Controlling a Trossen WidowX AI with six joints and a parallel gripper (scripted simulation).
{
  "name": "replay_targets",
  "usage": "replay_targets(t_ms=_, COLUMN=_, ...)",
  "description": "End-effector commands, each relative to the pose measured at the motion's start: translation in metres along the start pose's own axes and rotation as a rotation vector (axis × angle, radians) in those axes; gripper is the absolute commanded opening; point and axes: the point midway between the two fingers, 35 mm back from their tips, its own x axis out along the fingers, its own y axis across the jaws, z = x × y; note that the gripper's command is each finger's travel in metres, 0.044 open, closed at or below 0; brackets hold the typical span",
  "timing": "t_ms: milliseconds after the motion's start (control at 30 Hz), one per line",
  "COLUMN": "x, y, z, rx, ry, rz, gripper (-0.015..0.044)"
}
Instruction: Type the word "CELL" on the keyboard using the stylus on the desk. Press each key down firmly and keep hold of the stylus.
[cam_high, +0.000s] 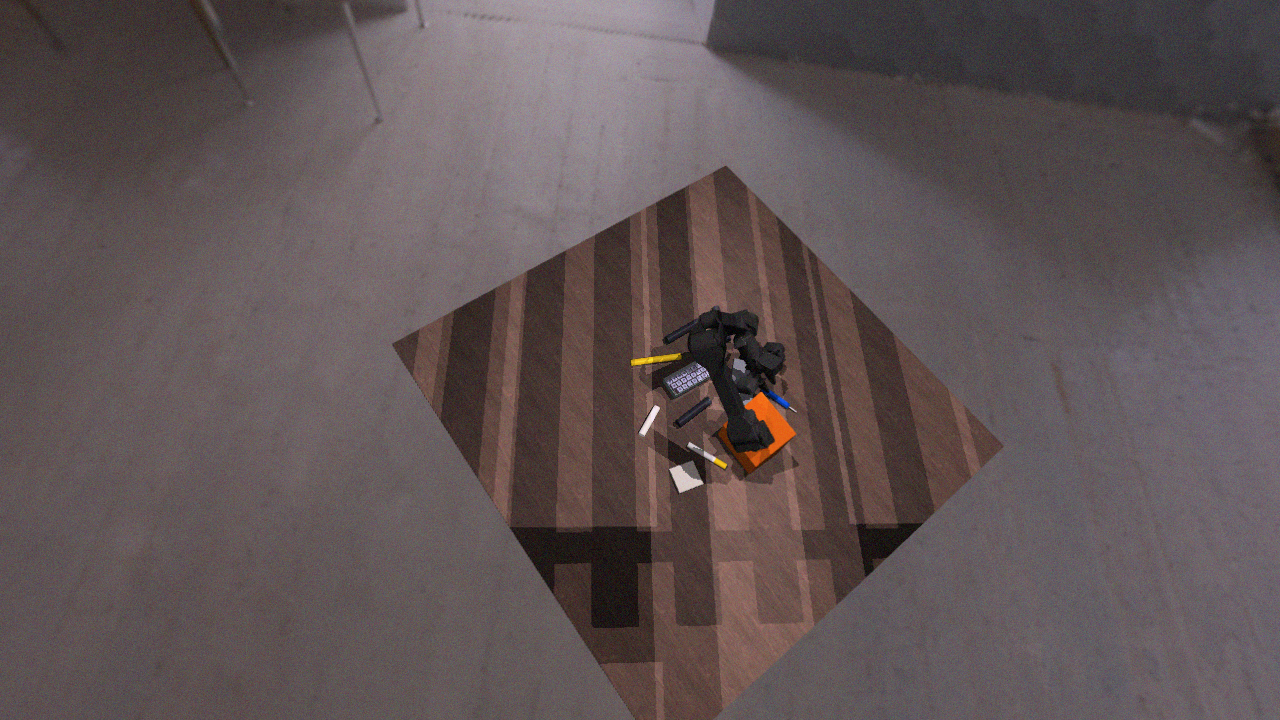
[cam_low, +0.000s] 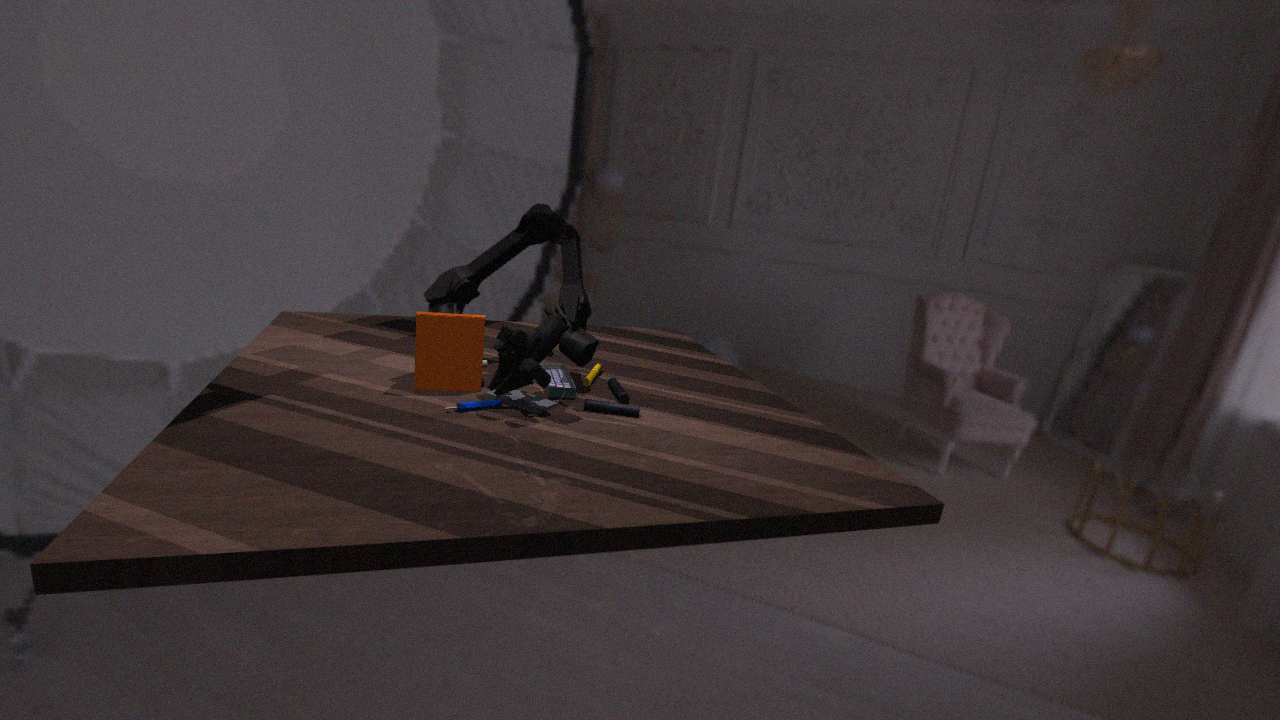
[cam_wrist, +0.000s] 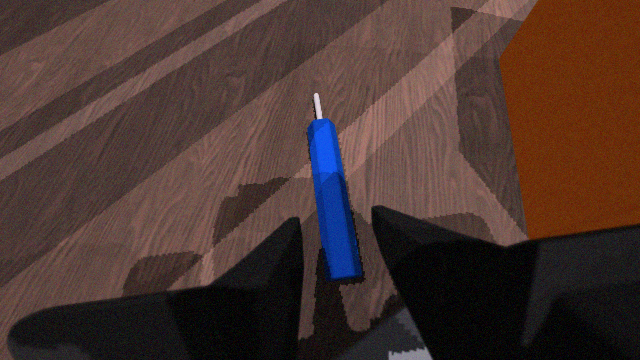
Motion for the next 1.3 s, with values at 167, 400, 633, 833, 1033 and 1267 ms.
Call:
replay_targets(t_ms=167, x=0.006, y=-0.001, z=-0.004, rx=0.004, ry=-0.001, rz=-0.006, gripper=0.0150)
replay_targets(t_ms=400, x=0.008, y=-0.001, z=-0.007, rx=0.004, ry=-0.001, rz=-0.006, gripper=0.0150)
replay_targets(t_ms=633, x=0.010, y=-0.001, z=-0.009, rx=0.004, ry=-0.001, rz=-0.006, gripper=0.0150)
replay_targets(t_ms=833, x=0.012, y=-0.001, z=-0.011, rx=0.004, ry=-0.001, rz=-0.006, gripper=0.0150)
replay_targets(t_ms=1033, x=0.015, y=-0.001, z=-0.013, rx=0.004, ry=-0.001, rz=-0.006, gripper=0.0150)
replay_targets(t_ms=1267, x=0.018, y=-0.001, z=-0.017, rx=0.004, ry=-0.001, rz=-0.006, gripper=0.0150)
